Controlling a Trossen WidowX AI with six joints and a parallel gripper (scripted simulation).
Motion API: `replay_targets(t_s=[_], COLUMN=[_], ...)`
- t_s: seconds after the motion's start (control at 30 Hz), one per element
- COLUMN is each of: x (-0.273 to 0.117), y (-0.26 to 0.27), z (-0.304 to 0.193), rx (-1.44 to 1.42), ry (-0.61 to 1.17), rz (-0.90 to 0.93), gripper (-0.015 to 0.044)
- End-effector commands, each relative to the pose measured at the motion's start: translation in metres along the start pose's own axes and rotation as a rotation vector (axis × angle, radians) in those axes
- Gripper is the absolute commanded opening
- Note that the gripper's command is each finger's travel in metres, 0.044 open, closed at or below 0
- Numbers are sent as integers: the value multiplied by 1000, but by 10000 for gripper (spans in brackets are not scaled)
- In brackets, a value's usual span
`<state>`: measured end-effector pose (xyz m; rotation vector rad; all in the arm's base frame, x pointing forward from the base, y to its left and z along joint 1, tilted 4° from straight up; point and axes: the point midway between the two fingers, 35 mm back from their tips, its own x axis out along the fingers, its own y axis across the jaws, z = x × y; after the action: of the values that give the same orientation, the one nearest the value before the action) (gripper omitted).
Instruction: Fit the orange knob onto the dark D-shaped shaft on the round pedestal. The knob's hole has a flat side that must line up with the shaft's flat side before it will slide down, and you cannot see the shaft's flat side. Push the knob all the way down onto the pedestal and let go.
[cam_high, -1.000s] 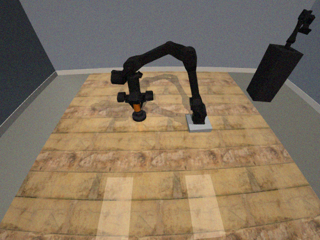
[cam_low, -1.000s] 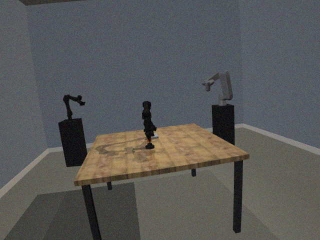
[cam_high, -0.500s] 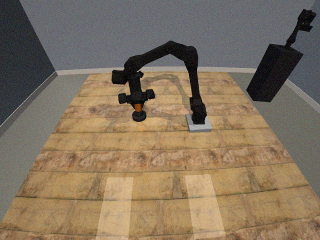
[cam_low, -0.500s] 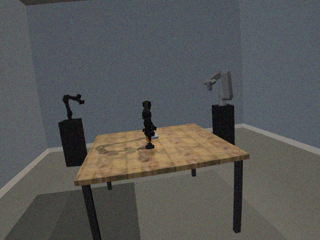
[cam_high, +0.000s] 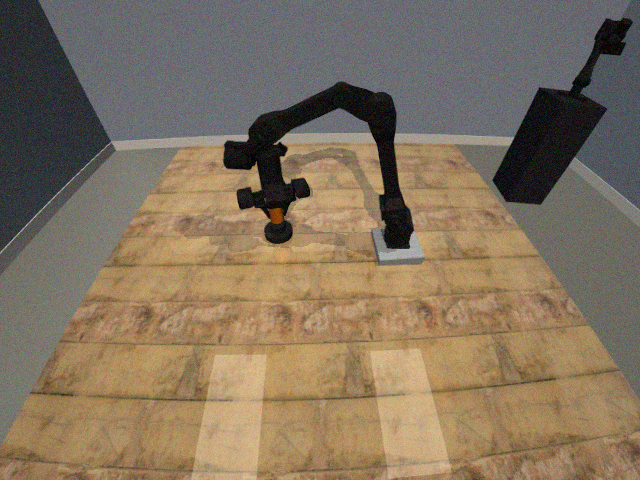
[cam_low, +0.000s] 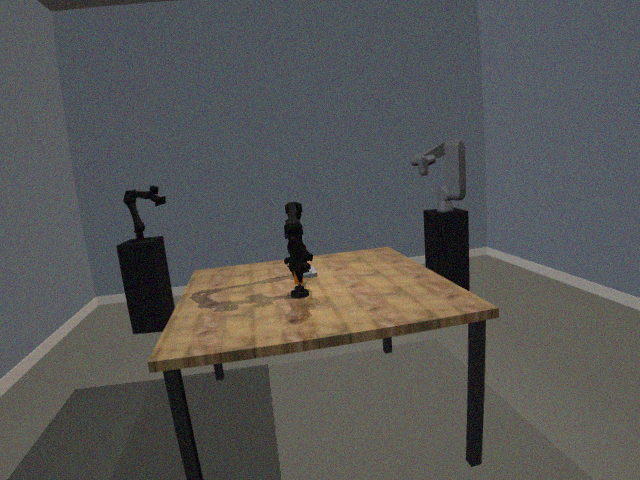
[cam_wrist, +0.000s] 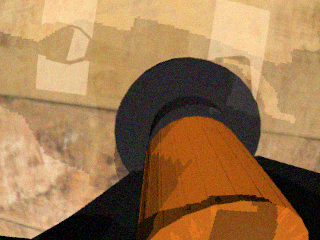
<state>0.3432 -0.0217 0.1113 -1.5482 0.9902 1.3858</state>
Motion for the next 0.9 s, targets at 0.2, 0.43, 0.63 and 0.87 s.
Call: replay_targets(t_s=[0.2,0.43,0.63,0.87], x=[-5,0,0,1], y=[-6,-7,-7,-6], z=[-3,-4,-4,-3], rx=[-6,-6,-6,-6], ry=[1,1,1,1], rz=[-8,-8,-8,-8], gripper=[0,0,0,0])
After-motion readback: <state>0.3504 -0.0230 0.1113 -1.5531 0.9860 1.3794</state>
